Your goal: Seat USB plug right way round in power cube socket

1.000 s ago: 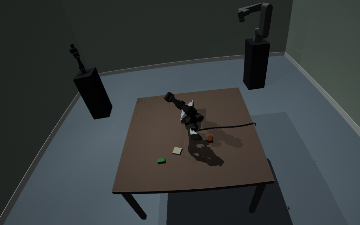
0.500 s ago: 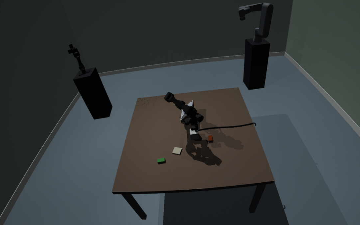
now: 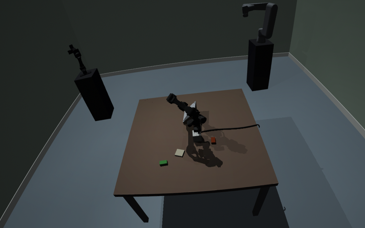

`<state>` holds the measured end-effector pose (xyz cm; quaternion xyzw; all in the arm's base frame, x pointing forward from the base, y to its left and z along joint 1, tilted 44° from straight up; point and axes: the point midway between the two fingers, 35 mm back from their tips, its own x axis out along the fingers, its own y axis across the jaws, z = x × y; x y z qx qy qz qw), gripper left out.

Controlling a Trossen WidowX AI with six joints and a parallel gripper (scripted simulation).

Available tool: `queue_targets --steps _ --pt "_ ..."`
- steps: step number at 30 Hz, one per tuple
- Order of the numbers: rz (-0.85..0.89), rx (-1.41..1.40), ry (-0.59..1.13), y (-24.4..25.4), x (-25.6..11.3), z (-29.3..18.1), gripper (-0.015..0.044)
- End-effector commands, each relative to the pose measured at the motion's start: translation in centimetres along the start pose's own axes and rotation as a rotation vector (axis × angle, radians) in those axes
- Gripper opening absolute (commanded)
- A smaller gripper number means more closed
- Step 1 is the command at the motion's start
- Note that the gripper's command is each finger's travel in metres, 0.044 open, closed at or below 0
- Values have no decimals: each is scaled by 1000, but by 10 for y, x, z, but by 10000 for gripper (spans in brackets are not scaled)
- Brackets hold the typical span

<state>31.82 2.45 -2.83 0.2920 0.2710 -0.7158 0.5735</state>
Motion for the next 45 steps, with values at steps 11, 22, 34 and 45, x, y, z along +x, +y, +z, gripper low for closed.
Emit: queue_targets --steps 11,22,34,45 --pt "0 0 0 0 -8 0 0" --pt "0 0 1 0 -15 0 0" --pt "0 0 1 0 -23 0 0" --pt "0 0 1 0 -30 0 0"
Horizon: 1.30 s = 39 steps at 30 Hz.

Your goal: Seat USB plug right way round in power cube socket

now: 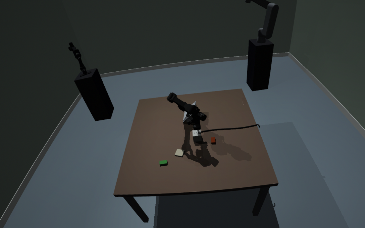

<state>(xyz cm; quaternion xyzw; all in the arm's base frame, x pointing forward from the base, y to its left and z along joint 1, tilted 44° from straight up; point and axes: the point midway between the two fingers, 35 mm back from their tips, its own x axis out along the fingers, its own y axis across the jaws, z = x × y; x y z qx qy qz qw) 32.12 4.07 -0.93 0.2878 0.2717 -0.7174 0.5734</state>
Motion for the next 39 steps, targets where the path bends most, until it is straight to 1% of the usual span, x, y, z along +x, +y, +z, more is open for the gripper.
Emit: queue_targets --steps 1,7,11,39 --pt "4 4 7 1 -5 -1 0" --pt "4 -1 5 1 -4 -1 0" --pt "3 -57 3 1 -3 -1 0" --pt "2 -798 0 0 -2 0 0"
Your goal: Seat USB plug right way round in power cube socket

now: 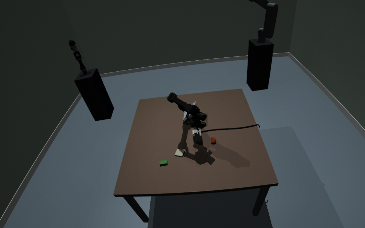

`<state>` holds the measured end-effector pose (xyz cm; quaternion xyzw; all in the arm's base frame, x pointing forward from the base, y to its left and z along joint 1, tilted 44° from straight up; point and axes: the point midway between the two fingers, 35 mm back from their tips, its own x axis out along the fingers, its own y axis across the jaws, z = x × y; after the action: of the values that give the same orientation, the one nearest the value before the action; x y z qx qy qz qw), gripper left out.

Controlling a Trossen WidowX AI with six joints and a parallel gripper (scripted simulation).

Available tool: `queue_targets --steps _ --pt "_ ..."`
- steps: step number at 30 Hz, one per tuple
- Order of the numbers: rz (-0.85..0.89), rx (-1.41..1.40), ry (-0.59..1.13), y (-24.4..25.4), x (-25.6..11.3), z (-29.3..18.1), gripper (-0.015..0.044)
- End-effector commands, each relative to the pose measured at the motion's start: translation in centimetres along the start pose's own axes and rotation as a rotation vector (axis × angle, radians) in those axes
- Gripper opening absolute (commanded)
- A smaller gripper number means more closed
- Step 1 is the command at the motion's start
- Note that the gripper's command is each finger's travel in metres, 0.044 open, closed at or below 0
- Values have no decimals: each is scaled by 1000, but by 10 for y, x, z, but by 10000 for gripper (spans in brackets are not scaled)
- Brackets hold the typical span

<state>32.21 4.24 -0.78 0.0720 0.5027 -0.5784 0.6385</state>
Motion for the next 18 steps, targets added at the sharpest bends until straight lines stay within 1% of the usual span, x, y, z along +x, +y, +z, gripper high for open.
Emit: queue_targets --steps 1,18 --pt "0 -118 1 0 0 0 0" --pt "0 -563 1 0 0 0 0"
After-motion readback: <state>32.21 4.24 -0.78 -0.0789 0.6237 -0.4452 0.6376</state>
